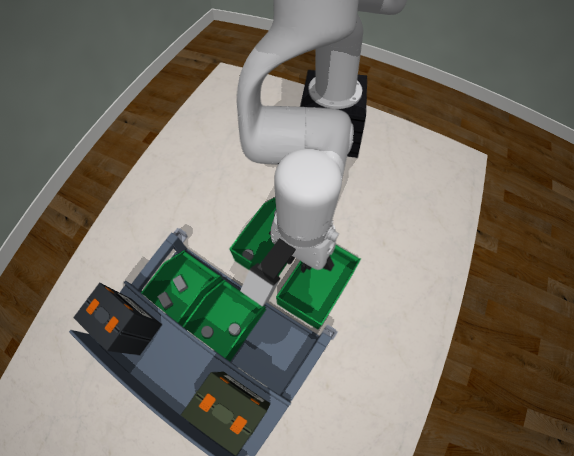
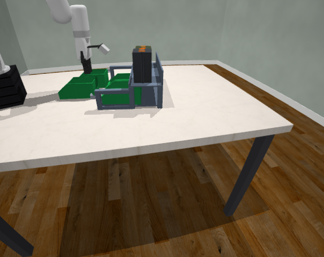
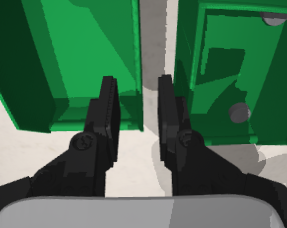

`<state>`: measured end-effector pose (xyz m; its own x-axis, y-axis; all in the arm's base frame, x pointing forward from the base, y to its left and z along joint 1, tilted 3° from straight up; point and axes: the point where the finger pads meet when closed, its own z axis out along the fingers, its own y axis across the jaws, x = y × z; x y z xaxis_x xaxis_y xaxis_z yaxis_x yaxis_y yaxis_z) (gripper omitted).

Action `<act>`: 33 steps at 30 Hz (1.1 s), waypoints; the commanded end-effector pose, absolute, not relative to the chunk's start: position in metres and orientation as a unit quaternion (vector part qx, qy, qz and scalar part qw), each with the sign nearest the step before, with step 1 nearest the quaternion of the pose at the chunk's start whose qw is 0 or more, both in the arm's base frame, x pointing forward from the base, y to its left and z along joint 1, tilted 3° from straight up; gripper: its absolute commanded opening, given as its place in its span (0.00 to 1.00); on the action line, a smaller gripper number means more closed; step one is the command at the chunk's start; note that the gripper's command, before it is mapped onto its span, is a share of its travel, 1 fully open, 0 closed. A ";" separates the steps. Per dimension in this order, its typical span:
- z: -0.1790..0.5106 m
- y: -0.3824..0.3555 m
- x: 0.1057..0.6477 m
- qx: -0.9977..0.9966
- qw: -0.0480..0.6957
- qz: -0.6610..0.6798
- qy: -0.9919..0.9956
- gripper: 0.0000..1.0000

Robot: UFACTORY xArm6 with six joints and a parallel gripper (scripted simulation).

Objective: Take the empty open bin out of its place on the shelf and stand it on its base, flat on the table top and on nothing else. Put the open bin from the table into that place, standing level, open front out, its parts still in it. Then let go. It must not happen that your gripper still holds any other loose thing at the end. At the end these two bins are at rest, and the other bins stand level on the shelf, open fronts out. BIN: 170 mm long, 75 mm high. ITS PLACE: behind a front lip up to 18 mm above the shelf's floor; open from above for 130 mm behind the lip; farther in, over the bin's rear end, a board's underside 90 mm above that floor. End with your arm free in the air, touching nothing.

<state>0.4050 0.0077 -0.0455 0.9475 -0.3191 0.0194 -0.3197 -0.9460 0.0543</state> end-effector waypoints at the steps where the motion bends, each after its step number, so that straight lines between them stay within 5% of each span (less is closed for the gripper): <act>1: -0.044 0.008 0.407 0.986 0.028 0.007 -0.162 0.26; 33: -0.053 0.007 0.407 0.986 0.028 0.007 -0.162 0.26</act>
<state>0.4052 0.0074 -0.0510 0.9475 -0.3191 0.0193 -0.3197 -0.9460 0.0542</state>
